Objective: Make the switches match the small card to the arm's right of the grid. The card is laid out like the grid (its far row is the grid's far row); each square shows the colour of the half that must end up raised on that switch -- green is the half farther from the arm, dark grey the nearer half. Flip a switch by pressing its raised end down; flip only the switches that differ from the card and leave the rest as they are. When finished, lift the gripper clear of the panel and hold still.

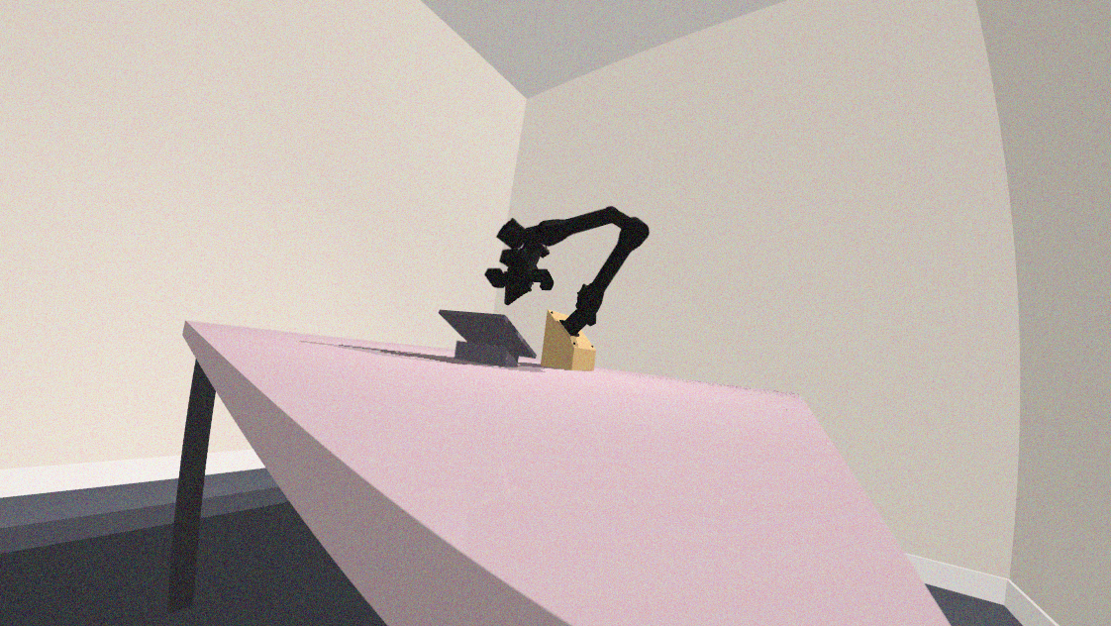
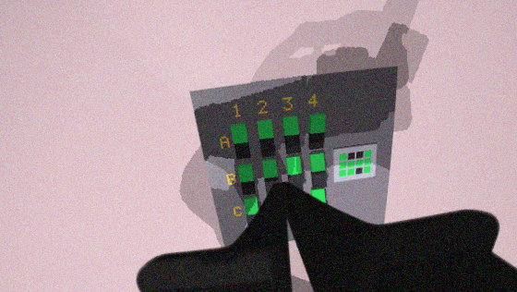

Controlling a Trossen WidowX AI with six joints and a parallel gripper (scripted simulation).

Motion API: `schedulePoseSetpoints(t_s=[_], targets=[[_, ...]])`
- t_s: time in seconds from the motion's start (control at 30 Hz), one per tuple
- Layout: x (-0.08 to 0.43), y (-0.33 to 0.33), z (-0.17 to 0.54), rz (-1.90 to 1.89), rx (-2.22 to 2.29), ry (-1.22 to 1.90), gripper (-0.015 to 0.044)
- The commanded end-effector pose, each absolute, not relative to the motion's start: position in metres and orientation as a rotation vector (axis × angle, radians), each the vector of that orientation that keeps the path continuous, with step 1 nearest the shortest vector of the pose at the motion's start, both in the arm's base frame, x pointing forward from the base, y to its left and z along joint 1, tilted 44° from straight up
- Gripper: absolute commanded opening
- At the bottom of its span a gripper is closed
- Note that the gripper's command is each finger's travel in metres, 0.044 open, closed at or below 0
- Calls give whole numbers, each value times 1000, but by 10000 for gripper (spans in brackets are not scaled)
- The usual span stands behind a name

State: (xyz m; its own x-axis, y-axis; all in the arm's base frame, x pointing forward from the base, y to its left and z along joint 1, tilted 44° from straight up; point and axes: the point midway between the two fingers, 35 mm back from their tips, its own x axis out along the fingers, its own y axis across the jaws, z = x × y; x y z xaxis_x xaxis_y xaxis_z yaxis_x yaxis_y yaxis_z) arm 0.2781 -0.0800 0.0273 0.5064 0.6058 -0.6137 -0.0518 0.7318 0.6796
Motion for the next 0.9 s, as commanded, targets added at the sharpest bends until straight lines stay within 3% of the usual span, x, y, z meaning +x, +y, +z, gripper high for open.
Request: schedulePoseSetpoints(t_s=[0.0, 0.87], targets=[[250, -68, 15, 435, 665, 975, 0], [273, -38, -14, 427, 670, 948, 0]])
